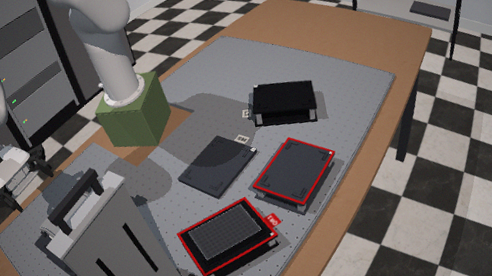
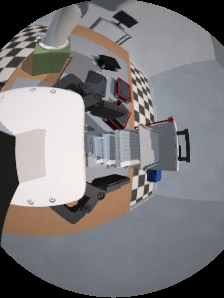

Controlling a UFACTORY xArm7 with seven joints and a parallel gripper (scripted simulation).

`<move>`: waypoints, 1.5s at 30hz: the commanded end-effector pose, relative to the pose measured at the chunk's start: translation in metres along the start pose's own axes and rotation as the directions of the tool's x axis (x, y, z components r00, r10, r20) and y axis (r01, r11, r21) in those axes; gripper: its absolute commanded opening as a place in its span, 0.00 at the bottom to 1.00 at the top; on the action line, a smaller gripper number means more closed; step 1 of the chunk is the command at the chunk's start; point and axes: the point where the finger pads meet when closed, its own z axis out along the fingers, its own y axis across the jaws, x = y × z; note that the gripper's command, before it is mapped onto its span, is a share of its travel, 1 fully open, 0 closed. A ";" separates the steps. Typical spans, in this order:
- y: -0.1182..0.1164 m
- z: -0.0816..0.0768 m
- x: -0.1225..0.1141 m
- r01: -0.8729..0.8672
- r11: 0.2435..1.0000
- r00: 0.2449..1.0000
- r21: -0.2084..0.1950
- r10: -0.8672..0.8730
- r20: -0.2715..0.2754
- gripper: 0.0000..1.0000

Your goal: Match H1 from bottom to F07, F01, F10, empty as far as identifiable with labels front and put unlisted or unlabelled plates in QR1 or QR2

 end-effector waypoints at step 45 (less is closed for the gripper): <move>0.001 0.030 -0.024 0.003 1.000 1.000 0.000 -0.003 -0.001 1.00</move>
